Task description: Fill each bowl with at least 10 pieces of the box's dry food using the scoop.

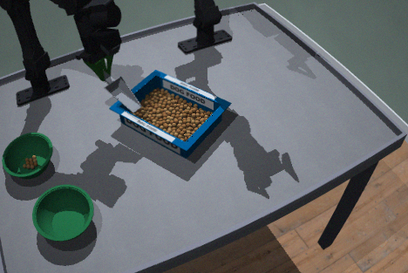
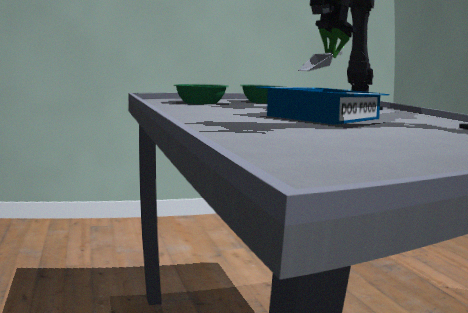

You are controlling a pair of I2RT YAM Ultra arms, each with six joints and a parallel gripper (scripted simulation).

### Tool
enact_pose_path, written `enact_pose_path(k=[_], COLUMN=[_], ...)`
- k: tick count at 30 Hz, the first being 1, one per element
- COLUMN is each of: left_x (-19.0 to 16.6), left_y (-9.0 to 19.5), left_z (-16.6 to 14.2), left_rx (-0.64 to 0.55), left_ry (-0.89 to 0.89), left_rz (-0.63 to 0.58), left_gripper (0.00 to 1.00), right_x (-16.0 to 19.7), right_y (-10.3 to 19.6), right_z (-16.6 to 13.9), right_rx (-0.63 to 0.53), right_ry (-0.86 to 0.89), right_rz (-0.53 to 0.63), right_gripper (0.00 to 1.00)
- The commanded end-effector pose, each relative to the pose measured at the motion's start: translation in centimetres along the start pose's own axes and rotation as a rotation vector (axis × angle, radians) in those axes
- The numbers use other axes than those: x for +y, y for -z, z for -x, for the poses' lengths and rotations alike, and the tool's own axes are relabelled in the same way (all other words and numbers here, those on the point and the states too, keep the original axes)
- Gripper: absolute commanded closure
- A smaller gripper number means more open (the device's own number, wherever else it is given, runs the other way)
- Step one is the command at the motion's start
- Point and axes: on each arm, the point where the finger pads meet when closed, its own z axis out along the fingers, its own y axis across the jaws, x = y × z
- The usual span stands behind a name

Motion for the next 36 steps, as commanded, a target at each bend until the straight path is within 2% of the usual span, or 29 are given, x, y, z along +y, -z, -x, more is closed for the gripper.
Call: enact_pose_path(k=[1, 7, 12, 13, 14, 26, 27, 29, 30, 36], left_x=[0.0, 0.0, 0.0, 0.0, 0.0, 0.0, 0.0, 0.0, 0.0, 0.0], left_y=[0.5, 0.5, 0.5, 0.5, 0.5, 0.5, 0.5, 0.5, 0.5, 0.5], left_z=[2.1, 2.1, 2.1, 2.1, 2.1, 2.1, 2.1, 2.1, 2.1, 2.1], left_rx=[-0.055, -0.055, -0.055, -0.055, -0.055, -0.055, -0.055, -0.055, -0.055, -0.055], left_ry=[0.000, 0.000, 0.000, 0.000, 0.000, 0.000, 0.000, 0.000, 0.000, 0.000], left_rz=[0.000, 0.000, 0.000, 0.000, 0.000, 0.000, 0.000, 0.000, 0.000, 0.000], left_gripper=[0.00, 0.00, 0.00, 0.00, 0.00, 0.00, 0.00, 0.00, 0.00, 0.00], right_x=[2.0, 4.3, 4.1, 5.2, 4.5, 4.2, 4.2, 4.2, 4.2, 4.0], right_y=[1.0, 1.5, 2.3, 1.8, 0.7, -0.5, -0.2, -0.2, -0.8, -1.7], right_z=[0.4, -0.1, 0.4, 1.0, 0.2, 0.7, 1.4, 1.4, 0.7, 0.9], right_rx=[0.001, 0.018, -0.017, -0.036, 0.047, 0.120, 0.079, 0.079, 0.136, 0.179], right_ry=[0.023, 0.073, 0.068, 0.092, 0.091, 0.093, 0.085, 0.085, 0.094, 0.095], right_rz=[-0.004, -0.007, 0.006, 0.026, 0.017, 0.017, 0.017, 0.017, 0.017, 0.014], right_gripper=[1.00, 1.00, 1.00, 1.00, 1.00, 1.00, 1.00, 1.00, 1.00, 1.00])
